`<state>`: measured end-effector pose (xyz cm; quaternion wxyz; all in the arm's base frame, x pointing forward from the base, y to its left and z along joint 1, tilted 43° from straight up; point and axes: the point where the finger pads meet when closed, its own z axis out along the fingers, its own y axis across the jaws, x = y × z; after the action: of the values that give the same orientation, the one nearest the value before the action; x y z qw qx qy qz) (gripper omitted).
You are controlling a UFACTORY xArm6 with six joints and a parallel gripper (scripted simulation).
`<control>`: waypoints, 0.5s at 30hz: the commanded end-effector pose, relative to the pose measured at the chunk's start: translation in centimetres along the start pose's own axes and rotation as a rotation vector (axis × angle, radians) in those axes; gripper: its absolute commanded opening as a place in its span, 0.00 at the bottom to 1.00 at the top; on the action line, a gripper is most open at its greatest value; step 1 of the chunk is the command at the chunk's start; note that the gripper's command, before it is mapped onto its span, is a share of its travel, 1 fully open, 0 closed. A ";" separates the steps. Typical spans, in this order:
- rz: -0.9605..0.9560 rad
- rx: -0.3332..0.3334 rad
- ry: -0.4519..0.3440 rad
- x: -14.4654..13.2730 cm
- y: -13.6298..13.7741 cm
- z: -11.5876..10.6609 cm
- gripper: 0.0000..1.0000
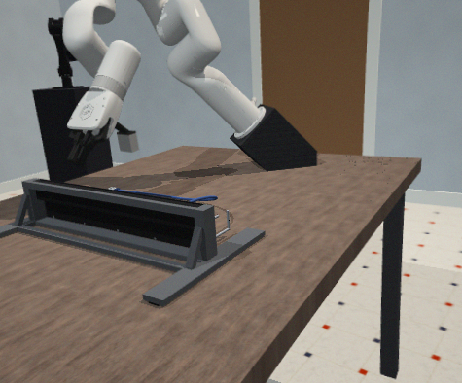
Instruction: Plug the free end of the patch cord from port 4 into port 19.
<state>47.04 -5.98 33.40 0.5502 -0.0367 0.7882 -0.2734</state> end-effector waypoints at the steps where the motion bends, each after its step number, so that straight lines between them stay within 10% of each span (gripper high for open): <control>1: 0.001 0.001 -0.001 -0.2 -0.1 -1.9 0.00; 15: 0.001 0.002 -0.001 -0.2 -0.1 -10.2 0.00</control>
<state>41.33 -3.19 34.98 0.5587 -0.0409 0.7839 -0.2677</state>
